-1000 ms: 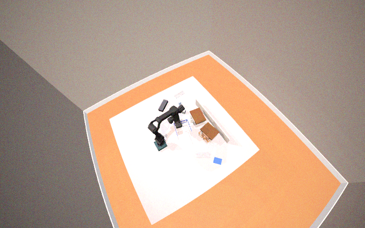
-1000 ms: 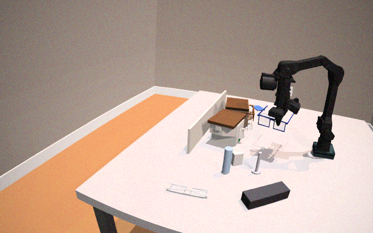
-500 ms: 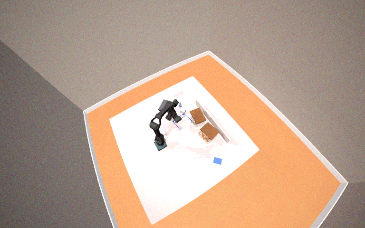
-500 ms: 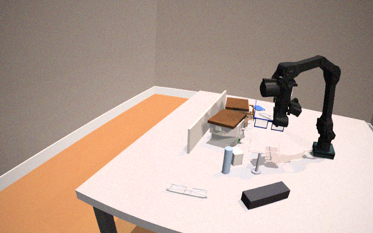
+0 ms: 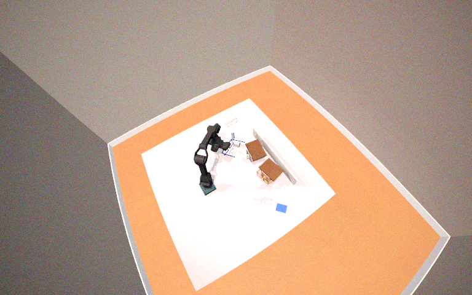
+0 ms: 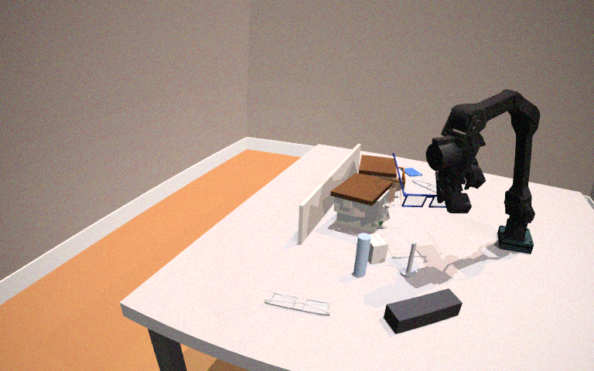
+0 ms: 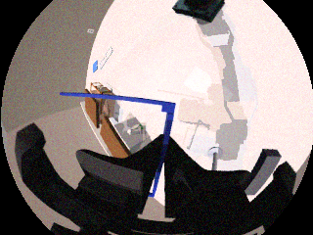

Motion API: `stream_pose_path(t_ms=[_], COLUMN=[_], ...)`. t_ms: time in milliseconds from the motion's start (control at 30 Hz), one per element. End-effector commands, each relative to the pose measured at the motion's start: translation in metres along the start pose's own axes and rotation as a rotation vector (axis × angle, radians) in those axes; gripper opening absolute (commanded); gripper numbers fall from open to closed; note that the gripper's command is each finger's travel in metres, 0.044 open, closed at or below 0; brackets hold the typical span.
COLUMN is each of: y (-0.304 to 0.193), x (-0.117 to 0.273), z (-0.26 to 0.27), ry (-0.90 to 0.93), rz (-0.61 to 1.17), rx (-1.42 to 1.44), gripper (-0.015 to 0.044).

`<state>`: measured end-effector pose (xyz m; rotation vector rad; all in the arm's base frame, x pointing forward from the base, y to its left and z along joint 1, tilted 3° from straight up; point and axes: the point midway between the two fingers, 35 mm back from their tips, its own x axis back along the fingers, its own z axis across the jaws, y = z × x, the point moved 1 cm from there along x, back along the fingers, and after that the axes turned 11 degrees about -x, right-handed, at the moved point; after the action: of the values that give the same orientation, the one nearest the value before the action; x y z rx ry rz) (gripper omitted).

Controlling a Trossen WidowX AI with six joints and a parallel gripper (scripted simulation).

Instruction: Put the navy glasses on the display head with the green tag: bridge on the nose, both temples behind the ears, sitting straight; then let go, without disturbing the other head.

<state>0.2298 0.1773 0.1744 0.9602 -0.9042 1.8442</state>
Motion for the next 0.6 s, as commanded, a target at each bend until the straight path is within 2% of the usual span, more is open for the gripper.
stream_pose_path(t_ms=[0, 567], y=[-0.003, -0.002], x=[0.009, 0.061], z=[-0.010, -0.068], ry=[0.039, 0.210], rz=[0.045, 0.292], rx=[0.077, 0.425], gripper=[0.0000, 0.0000])
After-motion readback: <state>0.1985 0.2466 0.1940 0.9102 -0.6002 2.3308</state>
